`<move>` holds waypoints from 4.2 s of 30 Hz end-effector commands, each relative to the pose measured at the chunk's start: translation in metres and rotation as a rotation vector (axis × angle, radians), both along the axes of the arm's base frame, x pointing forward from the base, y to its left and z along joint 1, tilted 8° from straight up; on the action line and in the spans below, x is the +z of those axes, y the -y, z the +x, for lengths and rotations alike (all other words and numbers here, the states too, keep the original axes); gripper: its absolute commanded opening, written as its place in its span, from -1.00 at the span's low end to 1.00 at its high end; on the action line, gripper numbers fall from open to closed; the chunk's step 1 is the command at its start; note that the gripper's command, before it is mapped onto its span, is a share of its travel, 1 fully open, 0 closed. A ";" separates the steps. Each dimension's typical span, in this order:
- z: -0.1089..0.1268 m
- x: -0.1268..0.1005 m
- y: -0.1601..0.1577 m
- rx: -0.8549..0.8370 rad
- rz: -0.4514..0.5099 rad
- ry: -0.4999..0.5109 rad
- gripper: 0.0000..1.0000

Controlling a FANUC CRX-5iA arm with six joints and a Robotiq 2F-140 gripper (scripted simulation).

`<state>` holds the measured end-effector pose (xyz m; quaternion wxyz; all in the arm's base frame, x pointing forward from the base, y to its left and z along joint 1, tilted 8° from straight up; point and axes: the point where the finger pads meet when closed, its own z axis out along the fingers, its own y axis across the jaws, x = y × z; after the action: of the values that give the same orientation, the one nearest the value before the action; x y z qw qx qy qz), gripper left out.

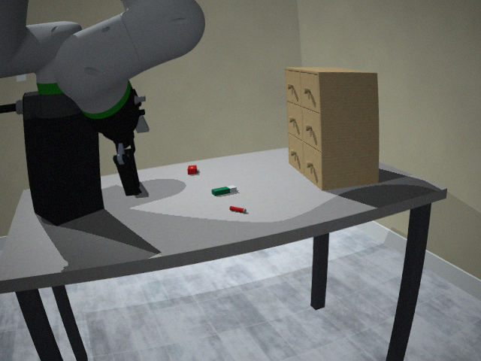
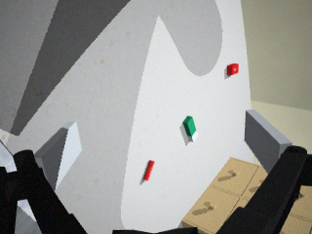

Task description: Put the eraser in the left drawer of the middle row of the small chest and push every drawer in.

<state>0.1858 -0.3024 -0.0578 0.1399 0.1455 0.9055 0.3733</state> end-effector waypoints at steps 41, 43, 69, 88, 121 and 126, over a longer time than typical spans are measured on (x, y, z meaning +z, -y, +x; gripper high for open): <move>0.231 0.098 -0.185 2.007 -0.503 0.545 1.00; 0.231 0.098 -0.185 2.007 -0.503 0.545 1.00; 0.296 0.189 -0.398 3.156 -0.570 1.053 1.00; 0.300 0.172 -0.414 3.198 -0.591 1.069 1.00; 0.315 0.073 -0.398 3.089 -0.827 0.960 1.00; 0.322 0.067 -0.396 3.098 -0.943 0.937 1.00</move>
<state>0.5028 0.0955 0.0130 0.0622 0.9887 -0.0946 0.0984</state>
